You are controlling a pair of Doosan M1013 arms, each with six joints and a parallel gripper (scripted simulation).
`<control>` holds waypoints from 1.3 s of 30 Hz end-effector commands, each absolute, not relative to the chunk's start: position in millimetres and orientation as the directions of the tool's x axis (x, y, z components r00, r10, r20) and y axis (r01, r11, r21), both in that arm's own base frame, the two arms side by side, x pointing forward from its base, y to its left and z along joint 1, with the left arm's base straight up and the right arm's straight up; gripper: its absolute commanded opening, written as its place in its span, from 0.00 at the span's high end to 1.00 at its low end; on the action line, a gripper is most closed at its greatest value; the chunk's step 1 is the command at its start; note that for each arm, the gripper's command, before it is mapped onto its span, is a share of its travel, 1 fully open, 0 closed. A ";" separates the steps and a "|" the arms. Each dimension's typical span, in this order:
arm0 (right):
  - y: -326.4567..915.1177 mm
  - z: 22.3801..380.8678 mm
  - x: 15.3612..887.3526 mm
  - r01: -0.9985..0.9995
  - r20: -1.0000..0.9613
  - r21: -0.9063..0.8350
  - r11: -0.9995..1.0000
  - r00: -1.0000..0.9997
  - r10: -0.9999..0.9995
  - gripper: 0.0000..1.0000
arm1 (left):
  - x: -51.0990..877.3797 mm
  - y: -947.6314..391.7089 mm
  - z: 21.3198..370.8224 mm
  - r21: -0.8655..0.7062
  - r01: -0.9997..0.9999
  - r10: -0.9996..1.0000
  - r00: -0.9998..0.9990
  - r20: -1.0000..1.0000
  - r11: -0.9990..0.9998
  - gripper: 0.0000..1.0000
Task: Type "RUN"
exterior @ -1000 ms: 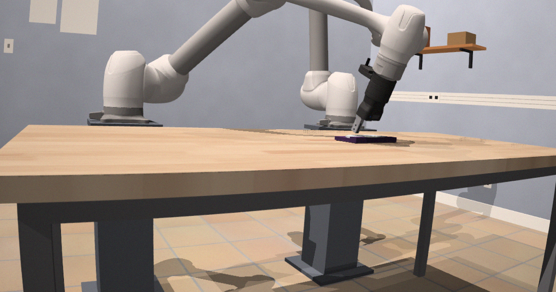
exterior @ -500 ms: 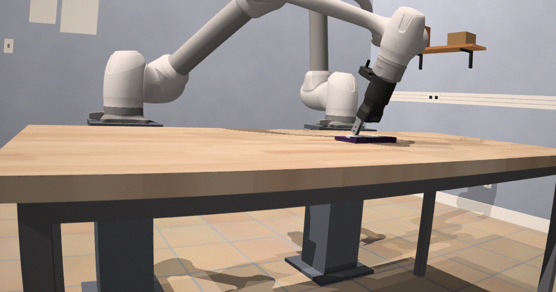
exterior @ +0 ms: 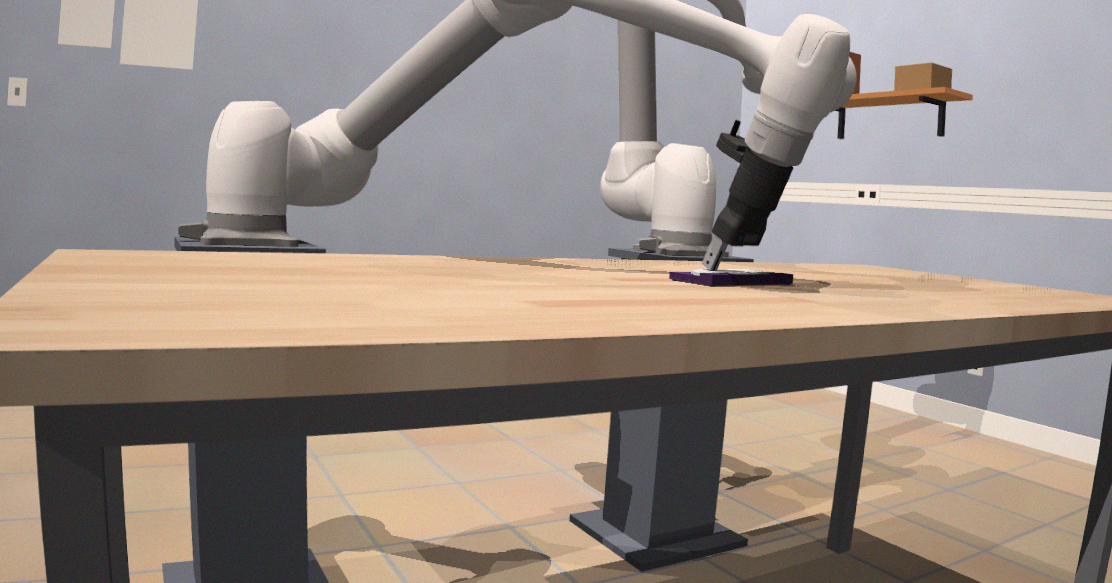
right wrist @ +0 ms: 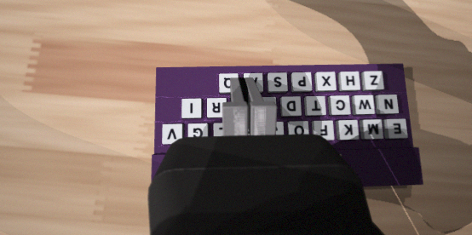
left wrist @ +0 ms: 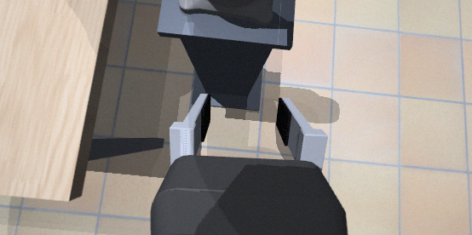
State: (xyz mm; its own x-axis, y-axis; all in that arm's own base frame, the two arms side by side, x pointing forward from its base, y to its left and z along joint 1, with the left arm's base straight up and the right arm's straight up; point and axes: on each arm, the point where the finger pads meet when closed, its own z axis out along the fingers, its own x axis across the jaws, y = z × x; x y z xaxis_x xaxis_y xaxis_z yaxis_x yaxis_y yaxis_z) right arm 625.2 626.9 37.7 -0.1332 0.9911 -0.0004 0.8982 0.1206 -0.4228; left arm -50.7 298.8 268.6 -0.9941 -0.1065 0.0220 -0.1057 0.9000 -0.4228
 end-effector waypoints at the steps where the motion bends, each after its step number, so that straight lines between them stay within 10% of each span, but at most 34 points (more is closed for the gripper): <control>1: 627.4 38.7 625.5 0.899 0.001 -0.422 0.121 -0.133 0.991 1.00 | -50.8 299.0 268.9 -0.422 -0.106 -0.106 -0.994 0.022 0.900 0.00; 39: 635.6 47.2 624.4 0.899 0.001 -0.422 0.121 -0.133 0.991 1.00 | -50.8 299.0 268.9 -0.422 -0.106 -0.106 -0.994 0.022 0.900 0.00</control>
State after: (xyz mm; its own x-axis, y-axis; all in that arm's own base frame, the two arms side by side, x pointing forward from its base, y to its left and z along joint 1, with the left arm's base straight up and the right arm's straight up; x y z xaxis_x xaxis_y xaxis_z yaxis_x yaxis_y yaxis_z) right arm 625.0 629.4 45.8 -0.1333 0.9911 -0.0003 0.8983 0.1208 -0.4224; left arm -50.7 298.8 268.6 -0.9941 -0.1065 0.0220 -0.1058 0.9000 -0.4228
